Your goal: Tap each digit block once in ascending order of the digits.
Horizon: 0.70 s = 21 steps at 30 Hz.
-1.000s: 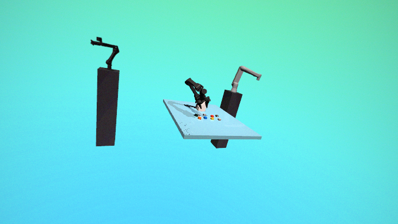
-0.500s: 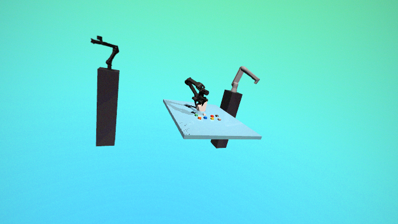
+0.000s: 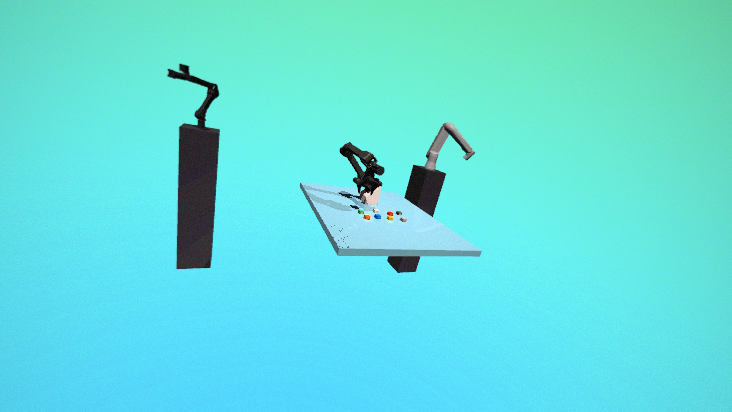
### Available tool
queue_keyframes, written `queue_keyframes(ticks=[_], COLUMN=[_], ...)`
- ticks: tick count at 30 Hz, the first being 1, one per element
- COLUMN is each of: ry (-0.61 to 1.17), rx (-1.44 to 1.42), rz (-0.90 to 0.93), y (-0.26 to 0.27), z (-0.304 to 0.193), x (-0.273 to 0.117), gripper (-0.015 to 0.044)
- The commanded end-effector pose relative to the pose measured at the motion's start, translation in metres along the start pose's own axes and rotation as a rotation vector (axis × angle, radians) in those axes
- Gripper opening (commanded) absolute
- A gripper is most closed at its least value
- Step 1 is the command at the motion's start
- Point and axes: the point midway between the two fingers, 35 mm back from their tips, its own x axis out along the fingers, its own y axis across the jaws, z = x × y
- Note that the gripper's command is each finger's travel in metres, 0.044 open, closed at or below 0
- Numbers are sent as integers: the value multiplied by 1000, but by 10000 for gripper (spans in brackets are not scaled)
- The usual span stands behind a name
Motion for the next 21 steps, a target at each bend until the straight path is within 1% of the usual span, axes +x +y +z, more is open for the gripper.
queue_keyframes(ticks=[1,4,7,11,13,21], ry=[0,-2,-4,0,1,1], rx=[5,4,1,2,3,3], rz=[-6,-1,11,4,0,0], y=[-1,10,57,113,121,121], z=[0,-1,-8,-31,-36,-36], x=[0,0,-1,0,0,0], gripper=[400,400,400,400,400,400])
